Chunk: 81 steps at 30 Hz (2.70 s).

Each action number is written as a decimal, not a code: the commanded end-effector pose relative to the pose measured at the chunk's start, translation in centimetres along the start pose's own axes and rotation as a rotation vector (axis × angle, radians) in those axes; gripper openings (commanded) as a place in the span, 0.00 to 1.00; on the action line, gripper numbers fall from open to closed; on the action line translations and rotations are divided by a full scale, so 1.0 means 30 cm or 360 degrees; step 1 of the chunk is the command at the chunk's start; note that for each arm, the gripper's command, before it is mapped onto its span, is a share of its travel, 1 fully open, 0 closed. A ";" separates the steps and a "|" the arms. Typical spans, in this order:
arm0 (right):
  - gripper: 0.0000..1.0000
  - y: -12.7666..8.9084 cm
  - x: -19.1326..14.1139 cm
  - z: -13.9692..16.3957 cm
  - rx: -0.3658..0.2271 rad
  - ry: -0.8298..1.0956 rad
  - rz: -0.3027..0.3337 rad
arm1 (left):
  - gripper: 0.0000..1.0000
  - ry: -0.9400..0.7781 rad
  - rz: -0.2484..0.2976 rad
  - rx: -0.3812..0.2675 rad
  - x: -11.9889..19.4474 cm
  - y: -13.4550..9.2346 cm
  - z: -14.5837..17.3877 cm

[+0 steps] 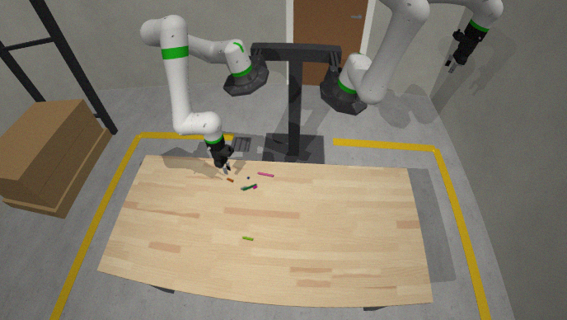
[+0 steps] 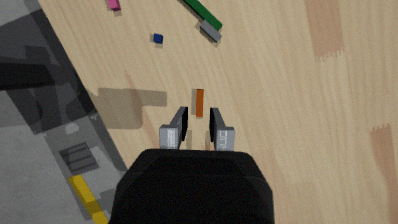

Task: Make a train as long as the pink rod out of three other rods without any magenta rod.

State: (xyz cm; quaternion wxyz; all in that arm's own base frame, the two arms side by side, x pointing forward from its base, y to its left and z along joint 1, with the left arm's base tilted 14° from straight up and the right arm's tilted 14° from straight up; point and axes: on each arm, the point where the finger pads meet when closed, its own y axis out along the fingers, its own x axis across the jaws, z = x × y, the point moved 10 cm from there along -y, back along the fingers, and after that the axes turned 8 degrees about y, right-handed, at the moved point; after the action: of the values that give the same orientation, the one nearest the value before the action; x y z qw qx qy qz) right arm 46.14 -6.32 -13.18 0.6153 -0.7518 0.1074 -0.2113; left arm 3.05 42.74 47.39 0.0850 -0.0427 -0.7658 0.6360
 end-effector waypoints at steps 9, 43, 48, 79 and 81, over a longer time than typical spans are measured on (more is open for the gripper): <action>1.00 -0.032 0.002 -0.001 0.0001 0.0000 0.0000 | 1.00 0.0000 0.0000 -0.0003 0.000 -0.003 0.000; 1.00 -0.012 -0.035 0.092 0.0002 0.0666 0.0004 | 1.00 0.0000 0.0000 -0.0003 0.000 -0.003 0.000; 1.00 -0.006 -0.049 0.118 0.0002 0.0886 0.0005 | 1.00 0.0000 0.0000 -0.0003 0.000 -0.003 0.000; 1.00 0.028 -0.159 0.224 0.0000 0.2160 0.0005 | 1.00 0.0000 0.0000 -0.0003 0.000 -0.003 0.000; 1.00 0.030 -0.169 0.229 0.0000 0.2243 0.0005 | 1.00 0.0000 0.0000 -0.0003 0.000 -0.003 0.000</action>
State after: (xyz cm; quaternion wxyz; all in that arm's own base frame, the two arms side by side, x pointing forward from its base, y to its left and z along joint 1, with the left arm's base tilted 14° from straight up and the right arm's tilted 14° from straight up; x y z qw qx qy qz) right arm 45.26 0.65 -15.67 0.4386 -0.4735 0.4694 -0.6025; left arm 3.05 42.74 47.39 0.0850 -0.0427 -0.7658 0.6360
